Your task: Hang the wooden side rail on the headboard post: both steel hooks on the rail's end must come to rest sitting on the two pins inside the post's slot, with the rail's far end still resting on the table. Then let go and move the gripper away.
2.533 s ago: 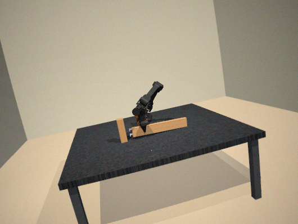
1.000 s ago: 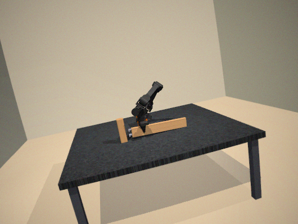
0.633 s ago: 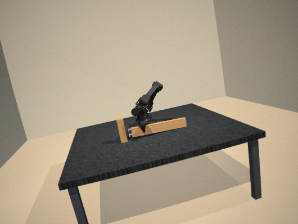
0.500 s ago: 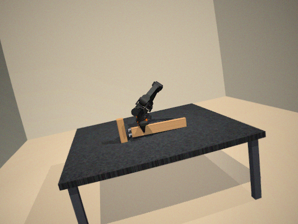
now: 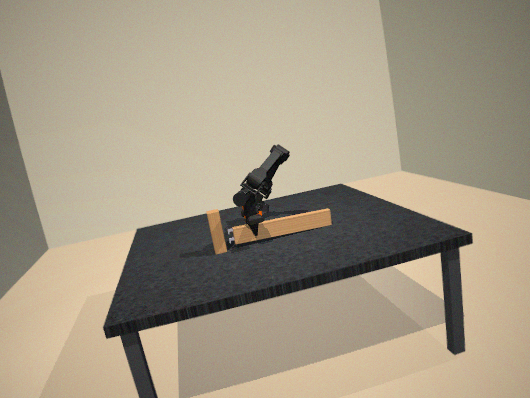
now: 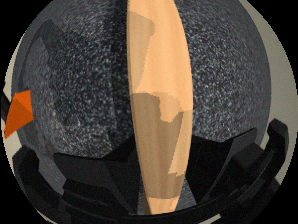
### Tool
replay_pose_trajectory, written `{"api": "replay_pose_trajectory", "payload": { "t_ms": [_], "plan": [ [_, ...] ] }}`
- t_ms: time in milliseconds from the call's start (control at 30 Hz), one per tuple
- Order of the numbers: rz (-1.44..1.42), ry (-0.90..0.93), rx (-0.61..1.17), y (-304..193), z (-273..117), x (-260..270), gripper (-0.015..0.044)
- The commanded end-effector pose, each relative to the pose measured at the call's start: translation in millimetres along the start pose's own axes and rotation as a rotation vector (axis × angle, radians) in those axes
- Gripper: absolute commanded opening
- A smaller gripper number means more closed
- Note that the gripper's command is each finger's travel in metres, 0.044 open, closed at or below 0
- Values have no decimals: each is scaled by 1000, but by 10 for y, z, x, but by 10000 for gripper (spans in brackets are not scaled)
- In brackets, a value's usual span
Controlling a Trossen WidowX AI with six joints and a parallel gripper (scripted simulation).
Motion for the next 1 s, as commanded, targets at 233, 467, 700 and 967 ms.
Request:
{"api": "replay_pose_trajectory", "payload": {
  "t_ms": [233,467,700,967],
  "plan": [
    [0,-5,5,-45,-29,8,0],
    [0,-5,5,-52,-21,1,0],
    [0,-5,5,-56,-24,-5,0],
    [0,-5,5,-65,-33,-4,0]
  ]
}}
Point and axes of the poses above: the point midway between the two fingers, 35 mm back from their tips, its own z axis out along the fingers, its own x axis across the jaws, y = z × x, the point moved 4 cm from there along -z, back along the fingers, and after that the axes turned 11 degrees about z, right-handed, at the moved point
